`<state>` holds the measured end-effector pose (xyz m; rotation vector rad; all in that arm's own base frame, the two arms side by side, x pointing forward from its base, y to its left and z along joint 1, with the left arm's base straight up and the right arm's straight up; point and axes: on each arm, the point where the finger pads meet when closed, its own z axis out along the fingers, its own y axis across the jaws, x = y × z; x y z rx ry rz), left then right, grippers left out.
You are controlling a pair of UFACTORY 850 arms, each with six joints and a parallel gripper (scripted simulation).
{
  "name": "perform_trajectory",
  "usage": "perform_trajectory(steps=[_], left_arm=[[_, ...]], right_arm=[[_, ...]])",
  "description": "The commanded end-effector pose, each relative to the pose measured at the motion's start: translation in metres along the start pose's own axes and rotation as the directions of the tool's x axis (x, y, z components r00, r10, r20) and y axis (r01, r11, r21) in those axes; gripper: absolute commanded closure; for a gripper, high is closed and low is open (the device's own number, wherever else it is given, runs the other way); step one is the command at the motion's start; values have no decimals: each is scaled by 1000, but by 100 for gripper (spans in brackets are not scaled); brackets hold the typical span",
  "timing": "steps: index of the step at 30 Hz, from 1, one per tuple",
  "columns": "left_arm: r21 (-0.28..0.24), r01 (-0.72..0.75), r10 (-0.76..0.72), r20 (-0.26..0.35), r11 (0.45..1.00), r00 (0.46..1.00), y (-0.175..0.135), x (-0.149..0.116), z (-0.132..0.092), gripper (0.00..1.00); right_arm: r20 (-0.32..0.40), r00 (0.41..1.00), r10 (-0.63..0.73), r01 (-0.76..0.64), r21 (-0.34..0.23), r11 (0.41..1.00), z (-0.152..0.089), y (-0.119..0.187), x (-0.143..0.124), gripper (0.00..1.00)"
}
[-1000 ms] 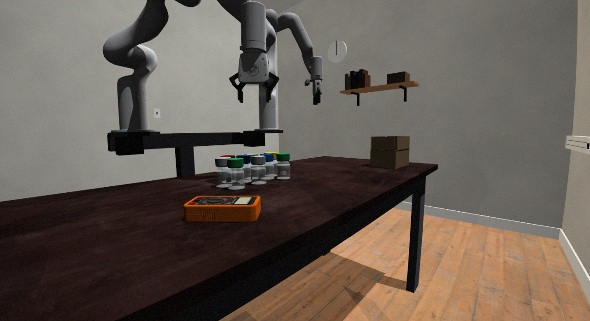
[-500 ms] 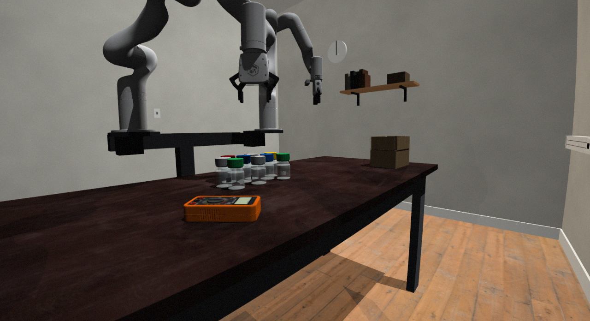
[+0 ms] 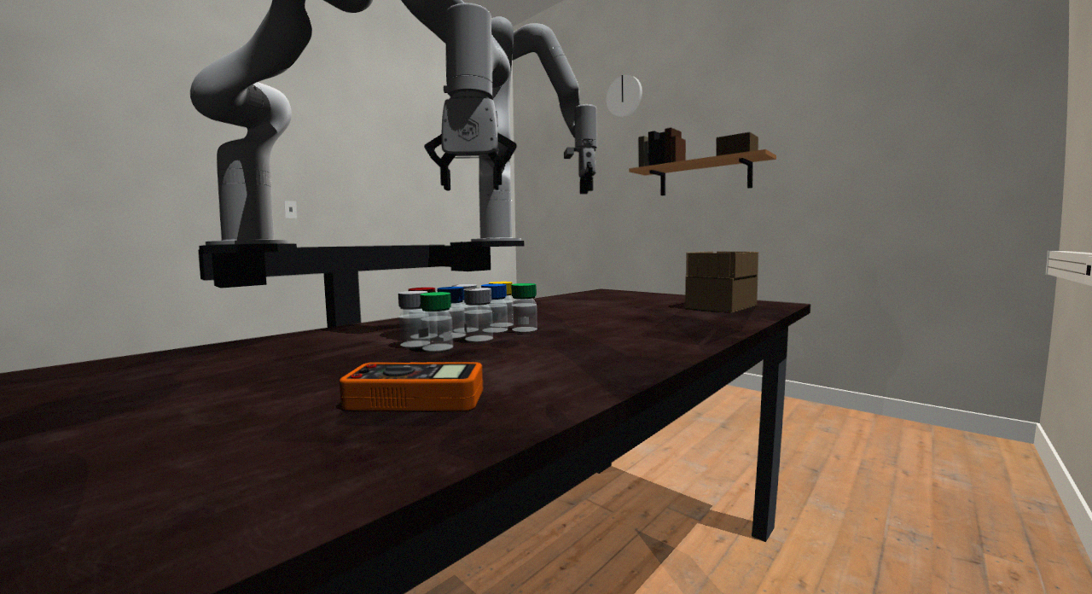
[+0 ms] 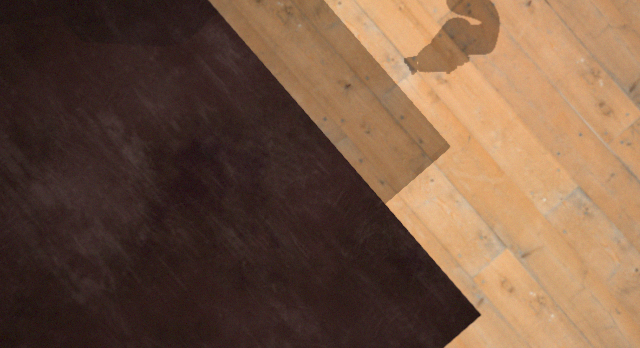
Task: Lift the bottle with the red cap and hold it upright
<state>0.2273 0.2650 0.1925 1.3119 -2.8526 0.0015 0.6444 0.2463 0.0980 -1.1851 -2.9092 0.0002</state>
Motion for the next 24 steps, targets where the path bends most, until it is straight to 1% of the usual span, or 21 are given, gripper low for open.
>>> perform_trajectory(steps=[1,17,18,20,24], left_arm=[[0,0,0,2,1000,1000,0,-1,-1,0],[0,0,0,2,1000,1000,0,-1,-1,0],[0,0,0,2,1000,1000,0,-1,-1,0],[0,0,0,2,1000,1000,0,-1,-1,0],[0,0,0,2,1000,1000,0,-1,-1,0]], right_arm=[[1,1000,0,0,-3,1000,-2,1,0,0],[1,1000,0,0,-3,1000,-2,1,0,0],[1,999,50,-50,-3,999,4,-4,2,24],[1,989,149,-149,-3,989,17,-14,8,24],[-2,967,255,-255,-2,967,41,-34,20,24]])
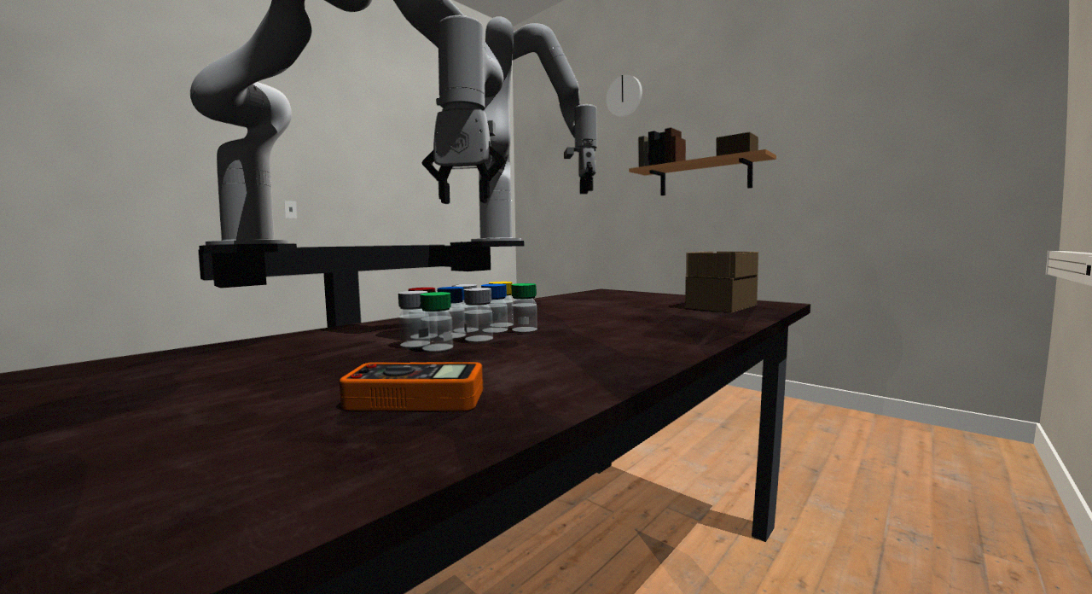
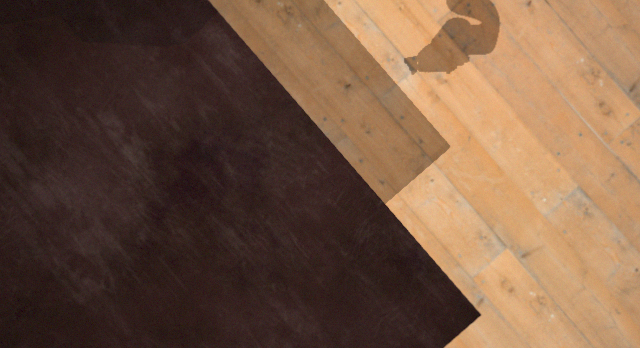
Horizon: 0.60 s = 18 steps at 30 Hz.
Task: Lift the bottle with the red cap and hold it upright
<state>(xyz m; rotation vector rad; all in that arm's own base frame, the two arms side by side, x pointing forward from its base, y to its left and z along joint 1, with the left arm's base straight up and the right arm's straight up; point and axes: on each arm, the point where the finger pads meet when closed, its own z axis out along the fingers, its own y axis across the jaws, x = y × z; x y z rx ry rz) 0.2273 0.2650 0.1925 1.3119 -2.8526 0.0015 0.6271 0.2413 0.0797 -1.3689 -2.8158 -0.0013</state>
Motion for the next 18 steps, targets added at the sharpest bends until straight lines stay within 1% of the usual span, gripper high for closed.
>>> perform_trajectory(steps=[1,3,4,9,13,18], left_arm=[[0,0,0,2,1000,1000,0,-1,-1,0],[0,0,0,2,1000,1000,0,-1,-1,0],[0,0,0,2,1000,1000,0,-1,-1,0],[0,0,0,2,1000,1000,0,-1,-1,0],[0,0,0,2,1000,1000,0,-1,-1,0],[0,0,0,2,1000,1000,0,-1,-1,0]], right_arm=[[6,988,156,-156,-6,988,29,-25,10,24],[6,988,156,-156,-6,988,29,-25,10,24],[4,970,242,-242,-5,970,35,-30,12,24],[-3,930,368,-368,-3,930,65,-57,23,24],[-8,879,477,-477,2,879,89,-78,31,24],[-5,798,603,-603,-1,798,120,-105,42,24]])
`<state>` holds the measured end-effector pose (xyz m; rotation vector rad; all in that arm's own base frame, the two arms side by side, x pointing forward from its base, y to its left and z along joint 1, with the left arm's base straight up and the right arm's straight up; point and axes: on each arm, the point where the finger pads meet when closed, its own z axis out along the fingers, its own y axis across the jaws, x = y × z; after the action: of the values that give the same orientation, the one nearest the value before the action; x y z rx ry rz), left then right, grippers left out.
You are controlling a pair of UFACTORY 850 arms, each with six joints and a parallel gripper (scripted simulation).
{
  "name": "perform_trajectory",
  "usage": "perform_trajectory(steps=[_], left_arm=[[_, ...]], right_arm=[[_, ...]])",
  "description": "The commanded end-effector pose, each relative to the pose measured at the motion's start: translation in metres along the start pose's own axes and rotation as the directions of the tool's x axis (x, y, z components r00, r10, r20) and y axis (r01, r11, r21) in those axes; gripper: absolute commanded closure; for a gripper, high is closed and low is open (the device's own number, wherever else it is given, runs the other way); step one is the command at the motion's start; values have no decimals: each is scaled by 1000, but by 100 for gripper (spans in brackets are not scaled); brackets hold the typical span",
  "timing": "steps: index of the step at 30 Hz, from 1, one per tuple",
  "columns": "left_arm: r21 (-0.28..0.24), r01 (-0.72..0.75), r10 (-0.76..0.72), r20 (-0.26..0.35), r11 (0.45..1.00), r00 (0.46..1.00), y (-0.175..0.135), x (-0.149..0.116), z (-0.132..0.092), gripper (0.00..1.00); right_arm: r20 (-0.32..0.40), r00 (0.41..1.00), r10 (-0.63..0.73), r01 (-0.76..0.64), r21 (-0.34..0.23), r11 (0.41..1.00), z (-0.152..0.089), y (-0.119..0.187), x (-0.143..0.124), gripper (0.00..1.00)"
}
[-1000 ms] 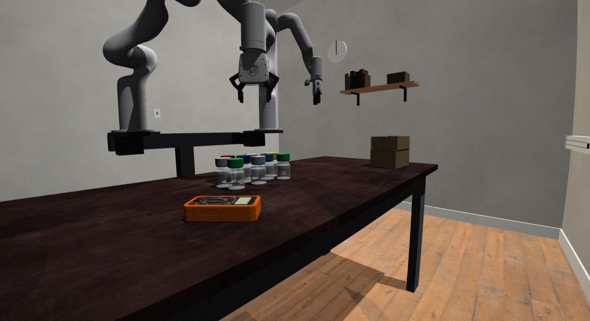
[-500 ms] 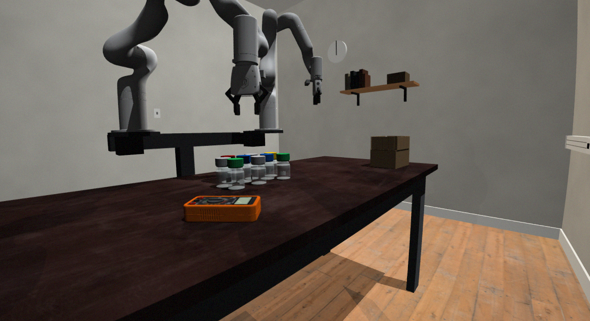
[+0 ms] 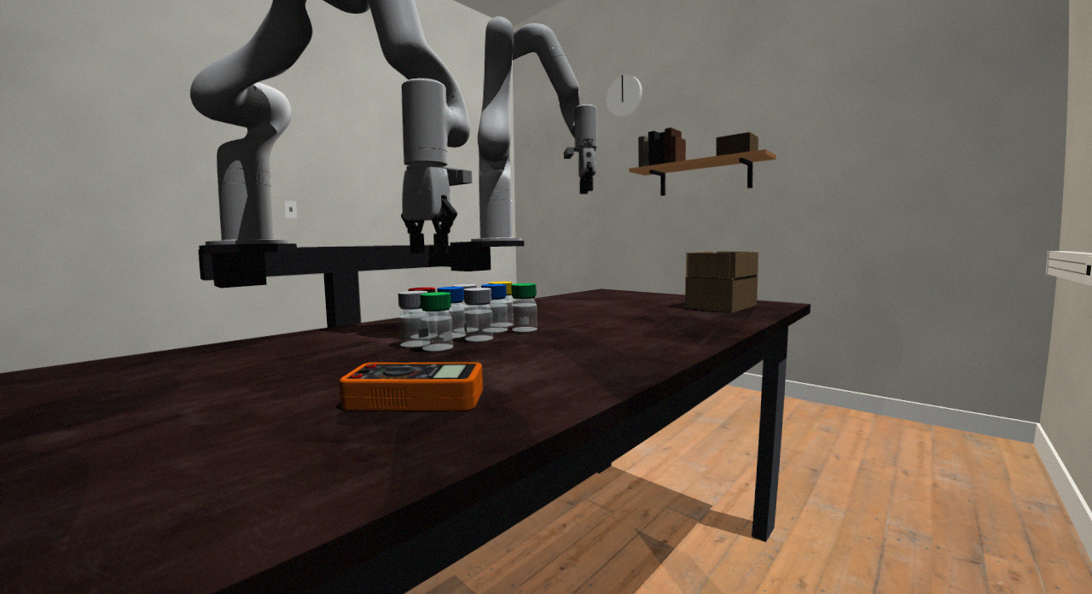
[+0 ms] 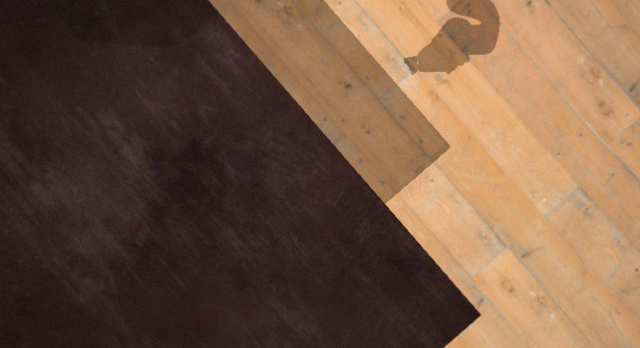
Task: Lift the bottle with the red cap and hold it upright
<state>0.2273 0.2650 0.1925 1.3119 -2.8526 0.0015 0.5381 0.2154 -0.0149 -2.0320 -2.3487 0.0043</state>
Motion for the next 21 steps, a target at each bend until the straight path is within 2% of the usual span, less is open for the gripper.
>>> perform_trajectory(steps=[1,2,3,4,21], left_arm=[[0,0,0,2,1000,1000,0,-1,-1,0],[0,0,0,2,1000,1000,0,-1,-1,0],[0,0,0,2,1000,1000,0,-1,-1,0],[0,0,0,2,1000,1000,0,-1,-1,0],[0,0,0,2,1000,1000,0,-1,-1,0]], right_arm=[[12,992,125,-125,-20,992,25,-20,-3,24],[12,992,125,-125,-20,992,25,-20,-3,24],[16,977,210,-210,-30,977,28,-24,-3,24],[18,975,224,-223,-32,974,28,-25,-3,24],[18,975,224,-223,-32,974,28,-24,-3,24]])
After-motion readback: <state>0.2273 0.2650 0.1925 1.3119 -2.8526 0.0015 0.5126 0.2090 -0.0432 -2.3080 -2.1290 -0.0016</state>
